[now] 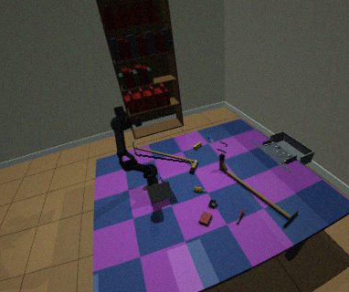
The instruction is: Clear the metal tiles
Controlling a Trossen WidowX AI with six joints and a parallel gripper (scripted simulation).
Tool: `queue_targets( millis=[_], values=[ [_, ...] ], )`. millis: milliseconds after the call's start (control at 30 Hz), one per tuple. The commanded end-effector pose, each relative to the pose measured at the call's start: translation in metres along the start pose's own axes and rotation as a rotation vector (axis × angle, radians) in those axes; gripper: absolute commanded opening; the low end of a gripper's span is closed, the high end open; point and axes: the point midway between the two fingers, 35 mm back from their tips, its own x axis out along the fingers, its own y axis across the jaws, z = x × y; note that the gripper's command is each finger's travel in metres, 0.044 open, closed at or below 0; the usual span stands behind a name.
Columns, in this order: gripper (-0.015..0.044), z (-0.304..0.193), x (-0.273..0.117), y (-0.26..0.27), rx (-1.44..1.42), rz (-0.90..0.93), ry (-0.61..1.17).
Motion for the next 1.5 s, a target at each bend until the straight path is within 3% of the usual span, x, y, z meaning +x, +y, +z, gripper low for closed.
queue_targets(
  millis=[0,700,1467],
  values=[
    [0.0440,-0.003,-0.010,-0.003,-0.006,0.032,-0.004],
    [0.0440,-0.026,-0.056,-0.028,-0.015,0.228,-0.019],
    [0.0440,-0.026,-0.057,-0.029,-0.016,0.234,-0.019]
  ],
)
